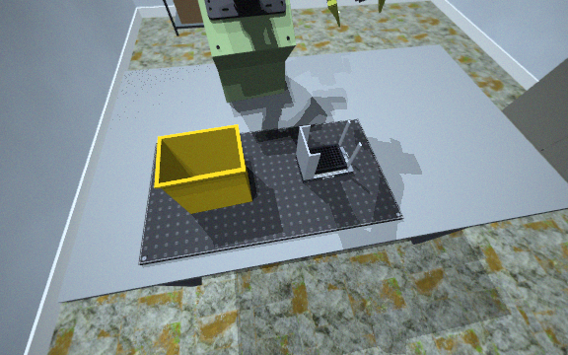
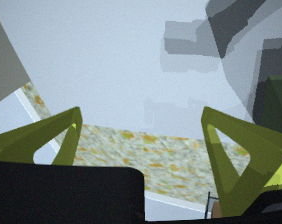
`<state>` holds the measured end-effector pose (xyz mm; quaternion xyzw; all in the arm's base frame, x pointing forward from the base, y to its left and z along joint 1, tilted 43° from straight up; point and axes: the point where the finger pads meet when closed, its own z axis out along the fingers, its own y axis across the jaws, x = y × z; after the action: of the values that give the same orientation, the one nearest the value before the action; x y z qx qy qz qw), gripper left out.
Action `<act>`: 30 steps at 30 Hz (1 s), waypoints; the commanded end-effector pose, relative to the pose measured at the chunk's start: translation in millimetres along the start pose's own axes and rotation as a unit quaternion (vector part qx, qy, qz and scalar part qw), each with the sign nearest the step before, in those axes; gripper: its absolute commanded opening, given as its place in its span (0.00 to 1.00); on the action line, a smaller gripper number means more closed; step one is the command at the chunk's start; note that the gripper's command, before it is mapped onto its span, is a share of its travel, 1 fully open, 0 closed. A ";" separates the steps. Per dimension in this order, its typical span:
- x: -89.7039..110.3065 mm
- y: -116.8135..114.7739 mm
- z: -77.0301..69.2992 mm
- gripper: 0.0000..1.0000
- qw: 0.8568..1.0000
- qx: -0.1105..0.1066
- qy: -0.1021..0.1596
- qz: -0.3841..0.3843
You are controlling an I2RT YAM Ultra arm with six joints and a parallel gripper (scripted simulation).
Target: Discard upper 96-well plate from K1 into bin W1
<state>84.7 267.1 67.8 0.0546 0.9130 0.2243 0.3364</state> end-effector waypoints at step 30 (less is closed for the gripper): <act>-55.4 -25.9 17.9 1.00 0.992 0.109 0.020 -0.054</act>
<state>138.5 240.0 72.4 0.0695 0.9332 0.1223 0.3308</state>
